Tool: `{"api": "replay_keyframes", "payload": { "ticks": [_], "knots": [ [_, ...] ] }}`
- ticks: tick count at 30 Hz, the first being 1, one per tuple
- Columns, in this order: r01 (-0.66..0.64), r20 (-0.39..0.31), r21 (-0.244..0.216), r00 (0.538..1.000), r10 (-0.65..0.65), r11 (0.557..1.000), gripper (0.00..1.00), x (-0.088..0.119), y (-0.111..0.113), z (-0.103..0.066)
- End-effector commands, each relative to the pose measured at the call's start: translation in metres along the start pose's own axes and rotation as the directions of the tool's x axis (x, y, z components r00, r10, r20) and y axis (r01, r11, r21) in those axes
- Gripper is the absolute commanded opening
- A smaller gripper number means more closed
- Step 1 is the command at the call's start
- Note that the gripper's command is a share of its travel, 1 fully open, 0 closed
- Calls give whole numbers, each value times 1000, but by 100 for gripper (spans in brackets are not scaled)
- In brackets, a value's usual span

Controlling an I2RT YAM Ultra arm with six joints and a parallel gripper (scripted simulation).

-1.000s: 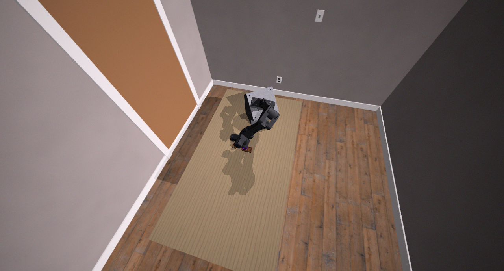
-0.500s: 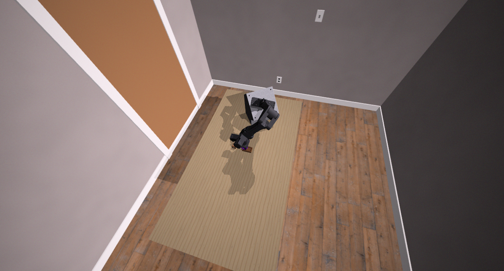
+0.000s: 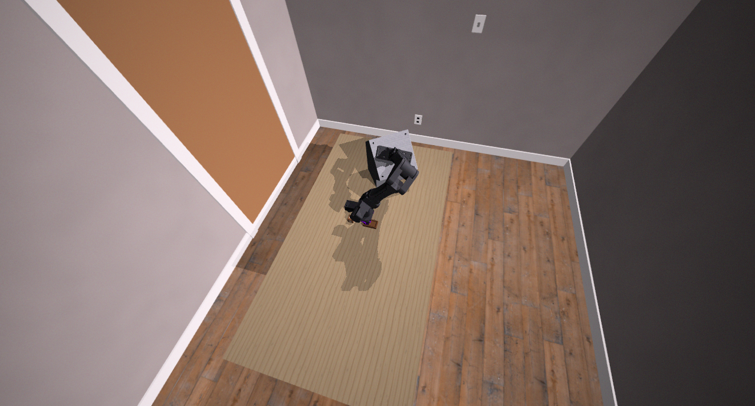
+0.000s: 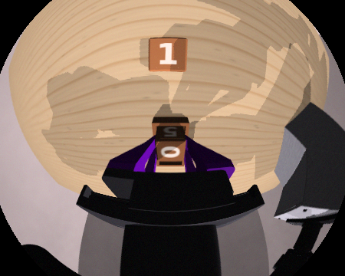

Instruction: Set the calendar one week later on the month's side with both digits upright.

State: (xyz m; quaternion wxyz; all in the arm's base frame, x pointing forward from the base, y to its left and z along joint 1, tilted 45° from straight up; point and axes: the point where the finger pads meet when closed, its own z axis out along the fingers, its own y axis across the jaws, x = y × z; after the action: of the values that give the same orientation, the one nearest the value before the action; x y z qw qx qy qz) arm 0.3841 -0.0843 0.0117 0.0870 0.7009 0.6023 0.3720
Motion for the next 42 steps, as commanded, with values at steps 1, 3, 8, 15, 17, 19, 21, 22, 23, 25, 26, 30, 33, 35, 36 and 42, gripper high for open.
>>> {"api": "replay_keyframes", "payload": {
  "ticks": [1, 3, 8, 15, 17, 19, 21, 22, 23, 25, 26, 30, 33, 35, 36, 42],
  "knots": [
    [1, 13, -7, 1000, 0, 1000, 27, -3, 3, -2],
    [1, 13, -7, 1000, 0, 1000, 27, -3, 3, -2],
    [1, 13, -7, 1000, 0, 1000, 27, -3, 3, -2],
    [1, 13, -7, 1000, 0, 1000, 27, -3, 3, -2],
    [1, 13, -7, 1000, 0, 1000, 31, -3, 3, -2],
    [1, 13, -7, 1000, 0, 1000, 35, -3, 3, -2],
    [1, 13, -7, 1000, 0, 1000, 35, -3, 3, -2],
    [1, 13, -7, 1000, 0, 1000, 39, -3, 3, -2],
    [1, 13, -7, 1000, 0, 1000, 39, -3, 3, -2],
    [1, 13, -7, 1000, 0, 1000, 43, -3, 3, -2],
    [1, 13, -7, 1000, 0, 1000, 43, -3, 3, -2],
    [1, 13, -7, 1000, 0, 1000, 47, -3, 3, -2],
    [1, 13, -7, 1000, 0, 1000, 47, -3, 3, -2],
    [1, 13, -7, 1000, 0, 1000, 47, -3, 3, -2],
    [1, 13, -7, 1000, 0, 1000, 47, -3, 3, -2],
    [1, 13, -7, 1000, 0, 1000, 47, -3, 3, -4]
  ]
}}
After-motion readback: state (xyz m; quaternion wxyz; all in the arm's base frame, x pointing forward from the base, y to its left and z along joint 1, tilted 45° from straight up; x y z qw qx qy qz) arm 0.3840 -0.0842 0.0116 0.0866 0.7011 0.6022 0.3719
